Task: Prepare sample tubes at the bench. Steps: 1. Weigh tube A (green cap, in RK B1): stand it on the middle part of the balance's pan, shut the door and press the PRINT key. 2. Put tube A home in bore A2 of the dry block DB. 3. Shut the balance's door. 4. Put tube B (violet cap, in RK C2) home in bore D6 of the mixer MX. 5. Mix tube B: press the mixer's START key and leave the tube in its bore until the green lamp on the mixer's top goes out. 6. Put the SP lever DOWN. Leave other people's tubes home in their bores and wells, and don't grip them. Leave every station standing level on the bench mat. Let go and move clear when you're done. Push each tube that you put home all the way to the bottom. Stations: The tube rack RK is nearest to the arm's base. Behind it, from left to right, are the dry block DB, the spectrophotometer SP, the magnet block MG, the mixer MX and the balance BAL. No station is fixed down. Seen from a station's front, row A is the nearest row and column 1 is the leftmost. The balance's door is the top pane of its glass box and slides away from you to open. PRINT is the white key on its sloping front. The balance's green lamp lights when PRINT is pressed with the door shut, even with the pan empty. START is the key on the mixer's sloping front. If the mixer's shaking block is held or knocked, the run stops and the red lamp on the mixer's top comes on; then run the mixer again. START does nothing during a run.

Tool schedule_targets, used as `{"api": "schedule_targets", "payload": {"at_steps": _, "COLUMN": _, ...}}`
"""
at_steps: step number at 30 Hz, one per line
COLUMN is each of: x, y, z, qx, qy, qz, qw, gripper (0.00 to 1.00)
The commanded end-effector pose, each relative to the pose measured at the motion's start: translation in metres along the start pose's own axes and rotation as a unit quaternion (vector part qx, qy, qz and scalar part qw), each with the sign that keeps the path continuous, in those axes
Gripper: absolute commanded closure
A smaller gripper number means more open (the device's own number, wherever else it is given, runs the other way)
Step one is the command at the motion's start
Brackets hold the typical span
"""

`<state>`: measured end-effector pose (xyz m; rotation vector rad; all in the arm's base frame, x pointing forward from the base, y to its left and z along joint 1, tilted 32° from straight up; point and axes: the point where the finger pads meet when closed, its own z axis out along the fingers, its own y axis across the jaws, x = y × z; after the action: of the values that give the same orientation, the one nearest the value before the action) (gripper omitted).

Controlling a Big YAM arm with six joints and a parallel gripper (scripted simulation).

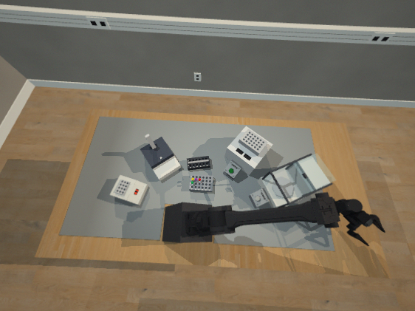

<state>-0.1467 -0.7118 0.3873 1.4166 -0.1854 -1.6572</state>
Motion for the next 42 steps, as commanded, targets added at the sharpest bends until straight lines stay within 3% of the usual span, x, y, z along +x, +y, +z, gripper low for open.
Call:
{"api": "schedule_targets", "payload": {"at_steps": 1, "x": -0.007, "y": 0.004, "z": 0.002, "qx": -0.001, "qy": -0.004, "qz": 0.006, "qw": 1.0, "gripper": 0.0}}
{"api": "schedule_targets", "payload": {"at_steps": 2, "x": -0.007, "y": 0.004, "z": 0.002, "qx": -0.001, "qy": -0.004, "qz": 0.006, "qw": 1.0, "gripper": 0.0}}
{"api": "schedule_targets", "payload": {"at_steps": 3, "x": -0.025, "y": 0.011, "z": 0.002, "qx": -0.002, "qy": -0.005, "qz": 0.009, "qw": 1.0, "gripper": 0.64}}
{"api": "schedule_targets", "payload": {"at_steps": 17, "x": -0.092, "y": 0.032, "z": -0.004, "qx": -0.004, "qy": -0.002, "qz": 0.008, "qw": 1.0, "gripper": 0.64}}
{"api": "schedule_targets", "payload": {"at_steps": 19, "x": -0.092, "y": 0.032, "z": -0.004, "qx": -0.004, "qy": -0.002, "qz": 0.008, "qw": 1.0, "gripper": 0.64}}
{"api": "schedule_targets", "payload": {"at_steps": 20, "x": -0.063, "y": 0.019, "z": -0.004, "qx": 0.0, "qy": 0.008, "qz": -0.013, "qw": 1.0, "gripper": 0.64}}
{"api": "schedule_targets", "payload": {"at_steps": 22, "x": -0.107, "y": 0.034, "z": -0.002, "qx": -0.003, "qy": -0.004, "qz": 0.007, "qw": 1.0, "gripper": 0.64}}
{"api": "schedule_targets", "payload": {"at_steps": 32, "x": -0.162, "y": 0.053, "z": -0.001, "qx": -0.005, "qy": -0.007, "qz": 0.015, "qw": 1.0, "gripper": 0.64}}
{"api": "schedule_targets", "payload": {"at_steps": 38, "x": -0.173, "y": 0.054, "z": -0.003, "qx": -0.004, "qy": -0.003, "qz": 0.01, "qw": 1.0, "gripper": 0.64}}
{"api": "schedule_targets", "payload": {"at_steps": 42, "x": -0.202, "y": 0.064, "z": -0.002, "qx": -0.005, "qy": -0.008, "qz": 0.017, "qw": 1.0, "gripper": 0.64}}
